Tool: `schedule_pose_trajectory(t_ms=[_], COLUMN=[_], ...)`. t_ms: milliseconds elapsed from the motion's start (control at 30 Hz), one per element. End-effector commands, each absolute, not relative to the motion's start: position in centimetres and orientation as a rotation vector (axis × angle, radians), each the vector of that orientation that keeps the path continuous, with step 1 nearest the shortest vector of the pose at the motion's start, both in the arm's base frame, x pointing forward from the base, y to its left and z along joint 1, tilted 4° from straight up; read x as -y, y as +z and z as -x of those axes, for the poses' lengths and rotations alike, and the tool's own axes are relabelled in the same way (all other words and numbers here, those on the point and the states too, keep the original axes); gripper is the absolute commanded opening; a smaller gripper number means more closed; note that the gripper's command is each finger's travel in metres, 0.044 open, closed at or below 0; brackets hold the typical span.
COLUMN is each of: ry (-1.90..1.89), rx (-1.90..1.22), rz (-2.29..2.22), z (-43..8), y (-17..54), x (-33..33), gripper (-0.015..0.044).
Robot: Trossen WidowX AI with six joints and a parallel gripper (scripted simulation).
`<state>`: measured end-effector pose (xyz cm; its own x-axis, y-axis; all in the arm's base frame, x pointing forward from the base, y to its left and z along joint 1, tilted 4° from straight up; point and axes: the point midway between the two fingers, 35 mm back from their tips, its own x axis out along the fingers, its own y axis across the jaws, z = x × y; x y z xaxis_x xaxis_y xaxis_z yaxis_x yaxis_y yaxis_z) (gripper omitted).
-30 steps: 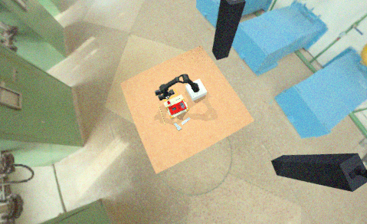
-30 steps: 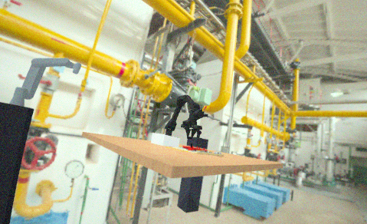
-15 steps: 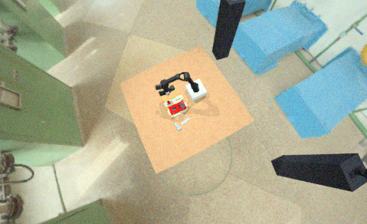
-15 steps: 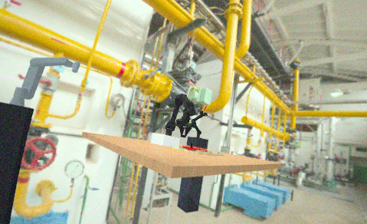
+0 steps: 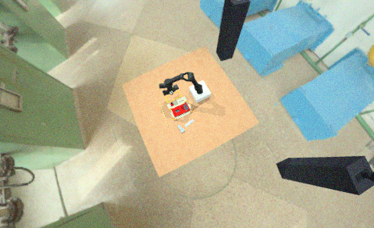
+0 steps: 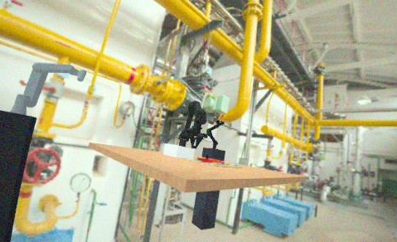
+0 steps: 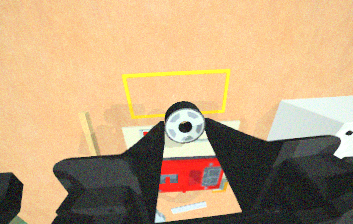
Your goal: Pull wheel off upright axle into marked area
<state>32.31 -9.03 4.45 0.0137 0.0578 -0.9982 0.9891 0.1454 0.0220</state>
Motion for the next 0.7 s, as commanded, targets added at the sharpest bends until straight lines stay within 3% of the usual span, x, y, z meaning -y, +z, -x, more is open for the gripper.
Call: schedule_pose_trajectory(t_ms=[0, 667], ry=[-1.063, -1.063], rx=[-1.312, -1.312], rz=[-1.144, -1.144], z=[-32.1, -32.1], y=[3.3, -5.5], x=[9.0, 8.4], gripper=[0.0, 0.0])
